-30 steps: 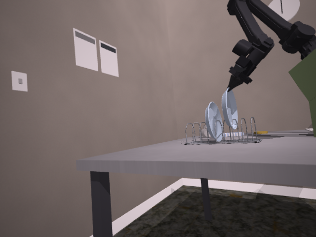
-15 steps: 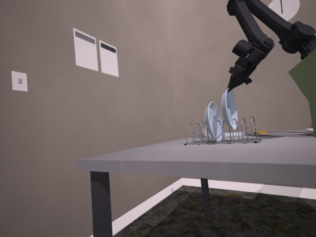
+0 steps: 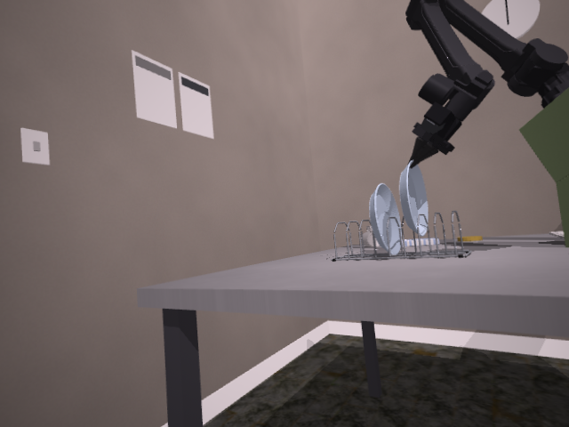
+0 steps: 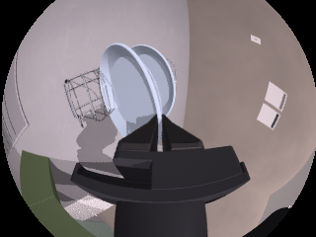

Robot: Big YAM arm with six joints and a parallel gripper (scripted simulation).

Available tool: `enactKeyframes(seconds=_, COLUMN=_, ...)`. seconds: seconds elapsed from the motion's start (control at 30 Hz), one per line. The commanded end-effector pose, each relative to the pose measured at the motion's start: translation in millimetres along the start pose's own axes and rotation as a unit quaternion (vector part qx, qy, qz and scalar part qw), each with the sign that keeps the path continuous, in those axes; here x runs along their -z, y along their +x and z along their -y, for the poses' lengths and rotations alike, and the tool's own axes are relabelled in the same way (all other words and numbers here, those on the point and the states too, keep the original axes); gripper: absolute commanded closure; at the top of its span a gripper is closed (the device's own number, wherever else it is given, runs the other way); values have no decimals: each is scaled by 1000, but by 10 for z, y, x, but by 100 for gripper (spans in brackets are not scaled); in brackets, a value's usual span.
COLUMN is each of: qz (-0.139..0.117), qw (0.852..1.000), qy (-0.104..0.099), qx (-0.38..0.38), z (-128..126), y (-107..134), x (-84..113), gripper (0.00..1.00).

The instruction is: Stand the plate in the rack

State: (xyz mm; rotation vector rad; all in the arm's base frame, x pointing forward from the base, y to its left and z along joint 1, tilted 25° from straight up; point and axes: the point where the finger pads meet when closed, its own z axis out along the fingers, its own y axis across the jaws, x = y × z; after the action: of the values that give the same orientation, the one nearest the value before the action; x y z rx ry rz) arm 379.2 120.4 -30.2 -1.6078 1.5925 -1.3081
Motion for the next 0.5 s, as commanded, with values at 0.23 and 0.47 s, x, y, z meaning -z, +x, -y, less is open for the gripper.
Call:
enactKeyframes(seconds=0.23, qz=-3, qw=1000, qy=12, qx=-10, z=-20, y=4, x=-158, gripper=100)
enactKeyframes(seconds=0.47, qz=-3, qw=1000, qy=12, qx=-10, z=-71, y=7, x=-201, gripper=100)
